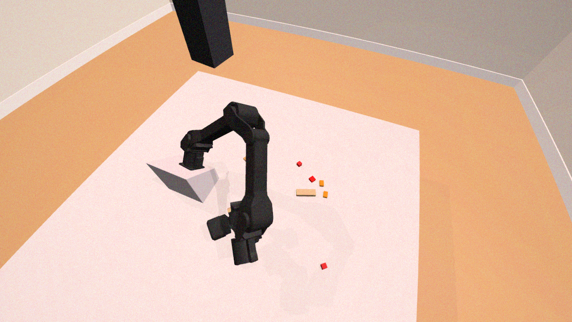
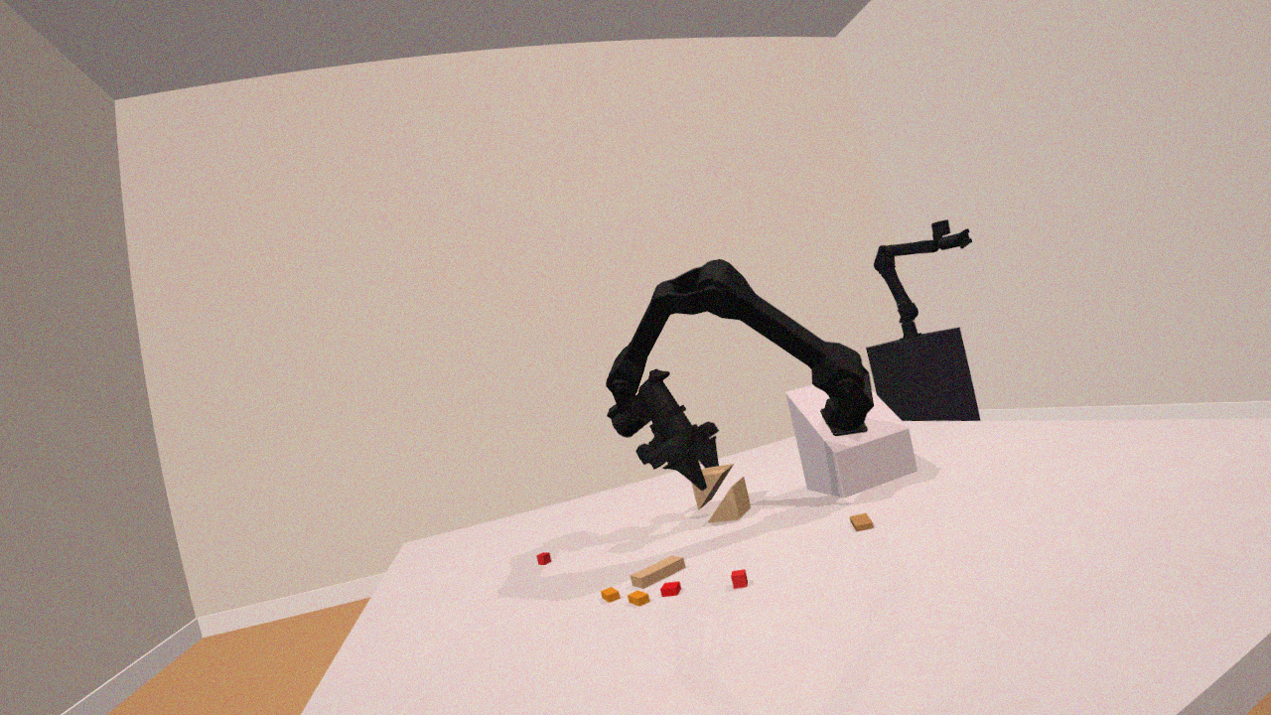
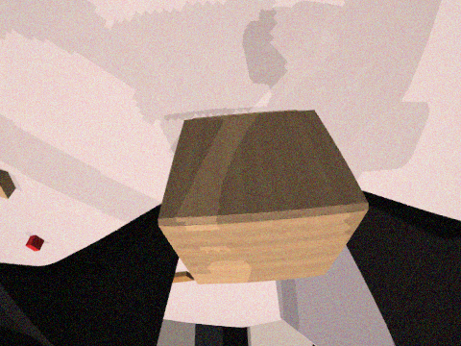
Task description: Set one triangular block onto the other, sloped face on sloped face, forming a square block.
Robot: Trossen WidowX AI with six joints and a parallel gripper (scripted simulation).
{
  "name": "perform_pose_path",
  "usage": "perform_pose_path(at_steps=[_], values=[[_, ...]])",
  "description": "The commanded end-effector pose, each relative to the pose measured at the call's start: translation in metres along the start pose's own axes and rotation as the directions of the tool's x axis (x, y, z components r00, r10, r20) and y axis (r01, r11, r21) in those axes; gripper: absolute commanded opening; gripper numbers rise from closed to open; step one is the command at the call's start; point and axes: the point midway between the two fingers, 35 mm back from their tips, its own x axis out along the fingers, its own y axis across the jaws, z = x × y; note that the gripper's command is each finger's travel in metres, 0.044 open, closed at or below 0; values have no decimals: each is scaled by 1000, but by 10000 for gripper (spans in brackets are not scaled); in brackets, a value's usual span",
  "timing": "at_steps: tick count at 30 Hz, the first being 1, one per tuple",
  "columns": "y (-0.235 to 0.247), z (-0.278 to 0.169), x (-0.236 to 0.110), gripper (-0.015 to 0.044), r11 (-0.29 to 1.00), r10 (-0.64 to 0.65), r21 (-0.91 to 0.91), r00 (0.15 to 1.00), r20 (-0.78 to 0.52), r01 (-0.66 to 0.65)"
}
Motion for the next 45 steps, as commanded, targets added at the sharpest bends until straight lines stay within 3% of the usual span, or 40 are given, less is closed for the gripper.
perform_pose_path(at_steps=[1,45], values=[[0,-1,1,0,1000,13,1,1000,10,-13],[1,-2,13,0,1000,20,5,1000,12,-20]])
